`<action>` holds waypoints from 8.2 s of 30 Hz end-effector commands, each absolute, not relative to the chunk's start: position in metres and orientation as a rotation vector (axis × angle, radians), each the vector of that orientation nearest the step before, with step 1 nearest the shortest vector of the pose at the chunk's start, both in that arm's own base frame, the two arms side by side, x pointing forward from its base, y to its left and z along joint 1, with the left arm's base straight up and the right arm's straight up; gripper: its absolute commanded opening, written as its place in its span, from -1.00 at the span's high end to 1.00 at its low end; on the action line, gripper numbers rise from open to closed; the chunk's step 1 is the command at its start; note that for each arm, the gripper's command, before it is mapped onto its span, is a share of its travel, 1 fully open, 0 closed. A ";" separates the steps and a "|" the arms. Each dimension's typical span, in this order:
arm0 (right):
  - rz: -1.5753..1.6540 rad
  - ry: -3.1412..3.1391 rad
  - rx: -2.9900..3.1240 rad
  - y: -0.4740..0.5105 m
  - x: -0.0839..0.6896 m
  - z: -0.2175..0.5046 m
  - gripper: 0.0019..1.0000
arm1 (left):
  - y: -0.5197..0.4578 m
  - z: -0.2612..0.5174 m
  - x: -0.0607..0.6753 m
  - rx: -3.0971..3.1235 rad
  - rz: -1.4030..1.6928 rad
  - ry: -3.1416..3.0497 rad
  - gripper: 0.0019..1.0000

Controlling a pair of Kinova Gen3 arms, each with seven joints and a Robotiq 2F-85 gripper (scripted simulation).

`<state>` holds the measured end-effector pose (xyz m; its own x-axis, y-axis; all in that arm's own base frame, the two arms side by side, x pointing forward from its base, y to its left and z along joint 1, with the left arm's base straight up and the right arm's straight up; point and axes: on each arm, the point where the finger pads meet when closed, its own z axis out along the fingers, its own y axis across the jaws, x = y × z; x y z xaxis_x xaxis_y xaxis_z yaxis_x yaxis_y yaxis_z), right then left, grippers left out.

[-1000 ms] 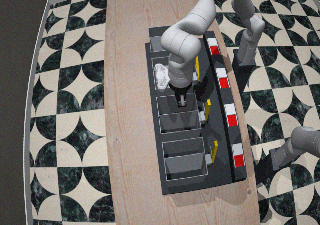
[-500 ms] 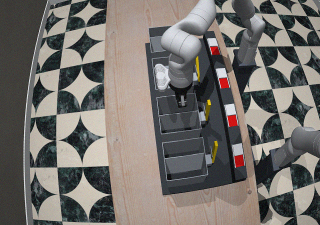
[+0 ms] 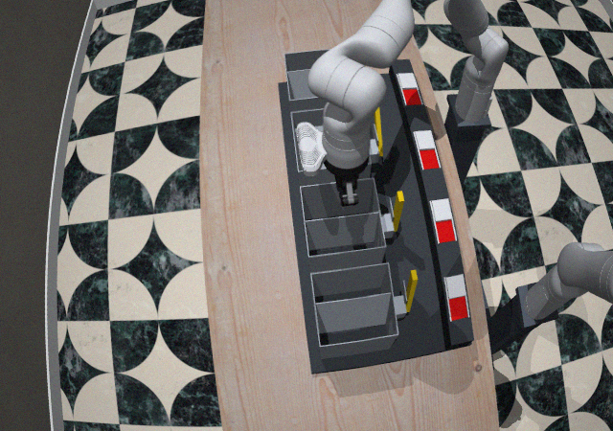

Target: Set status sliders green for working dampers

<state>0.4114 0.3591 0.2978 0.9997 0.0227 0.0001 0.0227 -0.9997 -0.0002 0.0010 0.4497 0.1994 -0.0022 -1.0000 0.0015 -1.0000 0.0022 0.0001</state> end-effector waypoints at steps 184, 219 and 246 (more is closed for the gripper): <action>-0.001 -0.035 -3.101 0.353 0.299 0.212 0.49 | 0.450 0.200 0.001 2.219 0.000 -2.224 -1.00; -0.001 -0.035 -3.095 0.353 0.299 0.212 0.49 | 0.450 0.200 0.001 2.219 0.000 -2.224 -1.00; 0.002 -0.034 -2.964 0.338 0.299 0.210 0.49 | 0.450 0.200 0.001 2.219 0.000 -2.224 -1.00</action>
